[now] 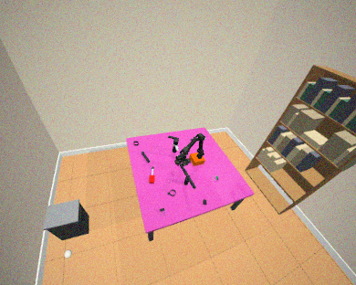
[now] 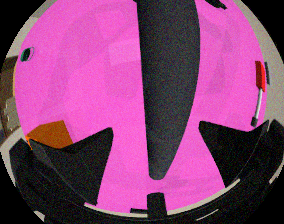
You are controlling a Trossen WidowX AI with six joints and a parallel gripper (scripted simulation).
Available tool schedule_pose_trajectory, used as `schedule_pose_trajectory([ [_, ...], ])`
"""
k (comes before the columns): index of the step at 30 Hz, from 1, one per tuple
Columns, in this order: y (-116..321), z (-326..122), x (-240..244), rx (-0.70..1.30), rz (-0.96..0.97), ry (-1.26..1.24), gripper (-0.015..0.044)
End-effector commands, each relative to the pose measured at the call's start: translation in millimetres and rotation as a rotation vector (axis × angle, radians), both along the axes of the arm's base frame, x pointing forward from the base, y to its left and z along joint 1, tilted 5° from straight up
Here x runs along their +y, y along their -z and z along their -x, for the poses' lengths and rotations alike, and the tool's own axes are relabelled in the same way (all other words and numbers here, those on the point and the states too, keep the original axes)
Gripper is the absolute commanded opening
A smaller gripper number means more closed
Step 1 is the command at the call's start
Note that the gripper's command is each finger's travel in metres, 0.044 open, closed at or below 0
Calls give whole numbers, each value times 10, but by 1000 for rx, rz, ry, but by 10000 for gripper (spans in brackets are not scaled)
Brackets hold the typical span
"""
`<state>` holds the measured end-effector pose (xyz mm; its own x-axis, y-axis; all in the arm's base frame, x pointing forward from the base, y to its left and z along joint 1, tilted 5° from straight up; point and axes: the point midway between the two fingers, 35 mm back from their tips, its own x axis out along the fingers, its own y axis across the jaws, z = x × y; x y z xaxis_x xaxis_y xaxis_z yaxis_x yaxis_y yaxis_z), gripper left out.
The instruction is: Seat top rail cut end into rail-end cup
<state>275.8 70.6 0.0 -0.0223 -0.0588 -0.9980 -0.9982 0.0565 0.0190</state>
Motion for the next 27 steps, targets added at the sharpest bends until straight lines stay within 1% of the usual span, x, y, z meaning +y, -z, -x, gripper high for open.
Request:
schedule_pose_trajectory([
  [1,86,38,-7,12,-2,-5,440],
  [11,204,54,-18,12,-2,-5,440],
  [19,203,51,-17,12,-2,-5,230],
  [27,203,51,-17,12,-2,-5,177],
])
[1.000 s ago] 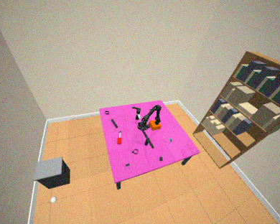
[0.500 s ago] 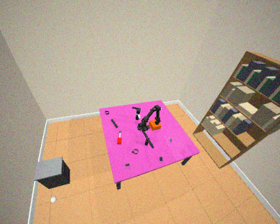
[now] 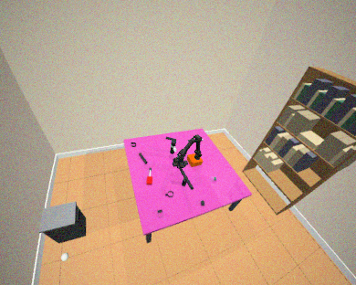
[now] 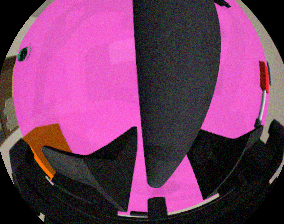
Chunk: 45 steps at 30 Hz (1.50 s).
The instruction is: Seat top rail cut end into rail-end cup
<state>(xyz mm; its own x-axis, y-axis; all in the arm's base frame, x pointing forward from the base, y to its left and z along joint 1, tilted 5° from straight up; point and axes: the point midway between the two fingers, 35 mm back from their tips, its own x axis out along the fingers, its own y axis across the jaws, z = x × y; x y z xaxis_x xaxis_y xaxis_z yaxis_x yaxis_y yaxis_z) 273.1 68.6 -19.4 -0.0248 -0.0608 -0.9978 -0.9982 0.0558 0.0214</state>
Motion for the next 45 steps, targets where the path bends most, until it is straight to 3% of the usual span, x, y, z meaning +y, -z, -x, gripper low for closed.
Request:
schedule_pose_trajectory([
  [1,9,24,3,10,-4,-5,170],
  [7,9,24,3,10,-4,-5,130],
  [12,-42,1,2,9,-4,-5,0],
  [19,-157,-26,-70,12,49,-8,0],
  [32,-818,-80,-451,30,327,-41,0],
  [45,-768,-60,-430,39,311,-36,0],
])
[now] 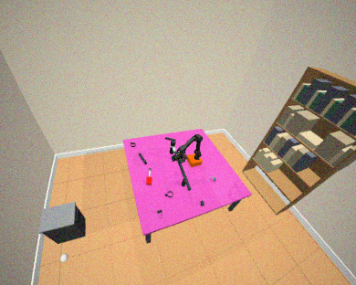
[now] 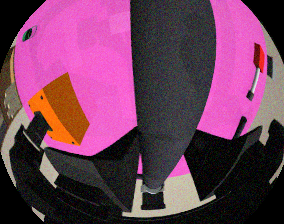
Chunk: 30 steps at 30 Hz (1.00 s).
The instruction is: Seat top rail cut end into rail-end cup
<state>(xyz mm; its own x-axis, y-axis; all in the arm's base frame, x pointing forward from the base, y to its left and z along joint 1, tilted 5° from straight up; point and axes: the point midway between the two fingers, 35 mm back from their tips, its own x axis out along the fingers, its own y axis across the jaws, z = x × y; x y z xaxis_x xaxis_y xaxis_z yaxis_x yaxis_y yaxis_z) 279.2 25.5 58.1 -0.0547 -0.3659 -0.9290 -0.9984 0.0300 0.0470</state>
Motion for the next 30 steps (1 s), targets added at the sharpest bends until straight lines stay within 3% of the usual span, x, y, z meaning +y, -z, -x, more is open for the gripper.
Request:
schedule_pose_trajectory([
  [1,7,1,2,1,-2,0,0],
  [30,-80,-48,-126,5,-2,-1,0],
])
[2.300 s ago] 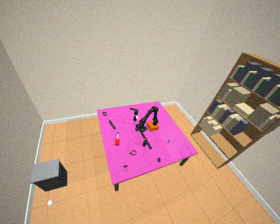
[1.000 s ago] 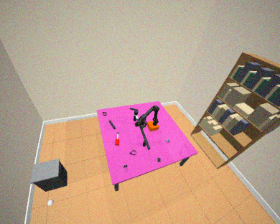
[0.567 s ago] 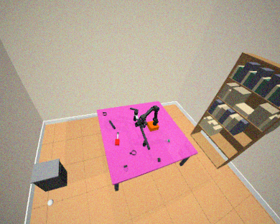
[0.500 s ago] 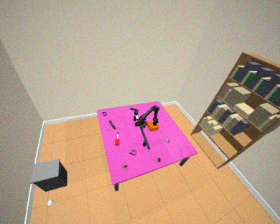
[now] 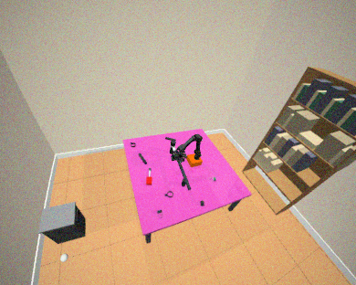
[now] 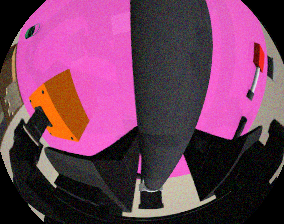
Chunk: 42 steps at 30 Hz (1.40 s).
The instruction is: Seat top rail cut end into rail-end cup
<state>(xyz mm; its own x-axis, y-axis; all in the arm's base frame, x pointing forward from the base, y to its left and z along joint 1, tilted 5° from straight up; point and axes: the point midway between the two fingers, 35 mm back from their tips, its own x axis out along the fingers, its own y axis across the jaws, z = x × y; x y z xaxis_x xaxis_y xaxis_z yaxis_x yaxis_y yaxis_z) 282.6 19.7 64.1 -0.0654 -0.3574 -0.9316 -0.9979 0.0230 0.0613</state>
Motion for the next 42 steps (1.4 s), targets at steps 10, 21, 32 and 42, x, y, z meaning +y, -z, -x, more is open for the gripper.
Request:
schedule_pose_trajectory([
  [10,-2,20,-186,-2,6,4,0],
  [21,19,22,-155,3,-4,7,0],
  [32,25,16,-158,3,-6,4,0],
  [42,26,20,-158,5,-5,6,0],
])
